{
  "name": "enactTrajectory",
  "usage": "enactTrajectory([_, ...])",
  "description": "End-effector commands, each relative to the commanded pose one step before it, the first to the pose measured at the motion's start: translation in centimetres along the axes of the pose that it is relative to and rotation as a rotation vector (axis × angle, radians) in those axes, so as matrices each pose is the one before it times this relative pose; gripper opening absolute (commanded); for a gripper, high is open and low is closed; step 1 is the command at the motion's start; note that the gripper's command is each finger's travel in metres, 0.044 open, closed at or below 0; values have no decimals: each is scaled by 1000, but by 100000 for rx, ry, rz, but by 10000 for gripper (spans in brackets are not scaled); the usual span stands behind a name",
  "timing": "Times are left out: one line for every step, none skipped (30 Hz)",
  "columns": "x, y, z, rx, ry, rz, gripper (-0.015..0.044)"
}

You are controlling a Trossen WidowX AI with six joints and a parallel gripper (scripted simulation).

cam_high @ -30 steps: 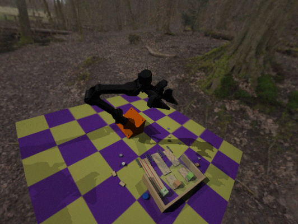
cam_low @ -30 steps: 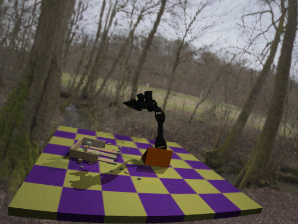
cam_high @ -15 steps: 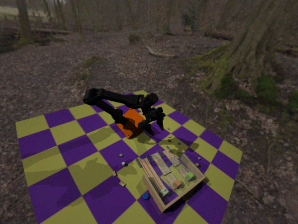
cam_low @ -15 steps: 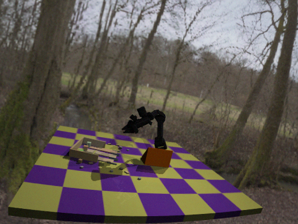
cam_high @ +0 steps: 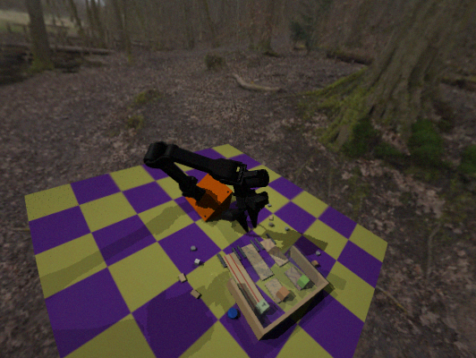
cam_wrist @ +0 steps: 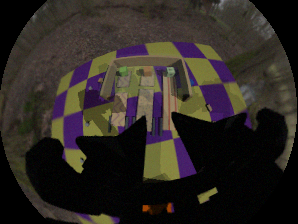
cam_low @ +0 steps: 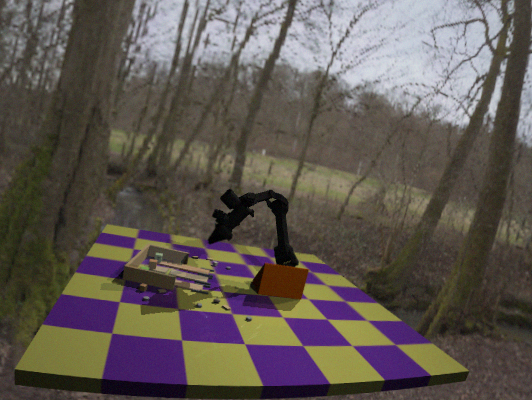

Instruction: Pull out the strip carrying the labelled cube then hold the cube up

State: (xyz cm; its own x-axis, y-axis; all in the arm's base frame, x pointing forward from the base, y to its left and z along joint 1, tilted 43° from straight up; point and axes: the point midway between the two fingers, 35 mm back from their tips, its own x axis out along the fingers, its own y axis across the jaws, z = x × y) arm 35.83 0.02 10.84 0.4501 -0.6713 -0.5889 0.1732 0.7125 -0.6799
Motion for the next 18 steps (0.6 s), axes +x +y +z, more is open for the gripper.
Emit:
enactTrajectory([2750,-1400,-440,4616,19987,-772,85])
enactTrajectory([663,-451,-50,1558,5428,-335,59])
enactTrajectory([649,-478,-50,1650,5493,-407,32])
enactTrajectory([635,-503,-49,1738,5553,-481,6])
enactTrajectory([620,-527,-46,1822,5609,-557,0])
enactTrajectory([605,-550,-42,1901,5661,-636,0])
enactTrajectory([589,-571,-37,1971,5694,-715,0])
enactTrajectory([462,-473,-22,1632,4599,-633,0])
enactTrajectory([273,-289,-8,1000,2772,-405,0])
enactTrajectory([85,-267,2,335,927,-146,0])
enactTrajectory([0,0,0,0,0,0,0])
enactTrajectory([0,0,0,0,0,0,0])
enactTrajectory([0,0,0,0,0,0,0])
enactTrajectory([0,0,0,0,0,0,0])
enactTrajectory([0,0,0,0,0,0,0])
enactTrajectory([27,1,3,0,0,2,0])
enactTrajectory([82,3,9,0,-1,6,0])
enactTrajectory([109,4,11,0,-2,7,0])
